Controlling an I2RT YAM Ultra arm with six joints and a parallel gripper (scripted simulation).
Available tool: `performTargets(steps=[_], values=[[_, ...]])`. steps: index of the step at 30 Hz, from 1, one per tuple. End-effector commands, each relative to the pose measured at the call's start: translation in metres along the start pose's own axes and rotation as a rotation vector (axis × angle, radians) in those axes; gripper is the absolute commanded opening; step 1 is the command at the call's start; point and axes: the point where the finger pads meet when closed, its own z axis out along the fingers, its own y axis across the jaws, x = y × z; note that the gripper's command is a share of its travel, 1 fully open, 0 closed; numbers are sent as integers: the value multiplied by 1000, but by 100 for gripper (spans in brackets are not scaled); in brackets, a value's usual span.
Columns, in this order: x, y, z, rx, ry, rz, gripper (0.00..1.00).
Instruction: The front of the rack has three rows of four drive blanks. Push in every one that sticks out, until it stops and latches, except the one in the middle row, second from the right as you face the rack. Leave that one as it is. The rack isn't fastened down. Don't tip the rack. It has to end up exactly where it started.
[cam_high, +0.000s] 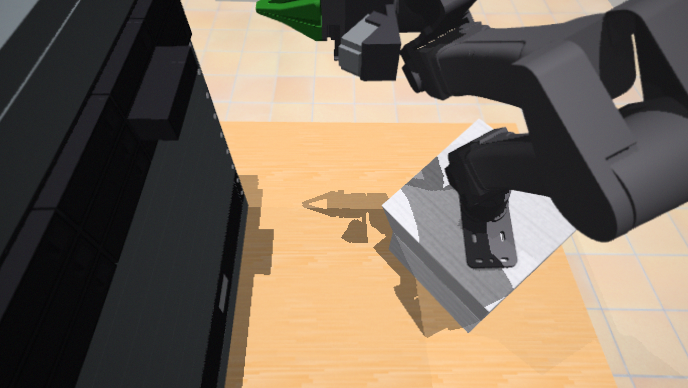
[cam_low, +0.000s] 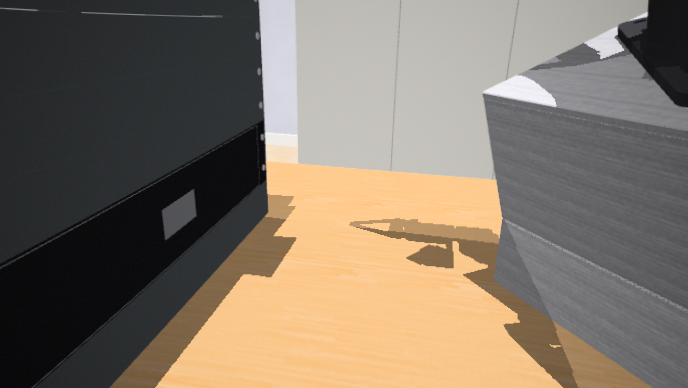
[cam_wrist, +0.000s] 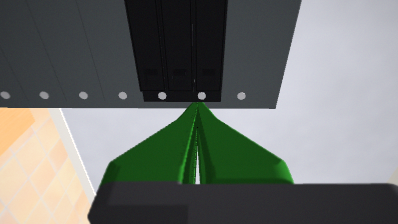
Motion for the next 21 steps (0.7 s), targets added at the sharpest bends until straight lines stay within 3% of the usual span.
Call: performTargets(steps=[1,21], values=[[1,2,-4,9,11,14,0],[2,3,-4,7,13,20,0]])
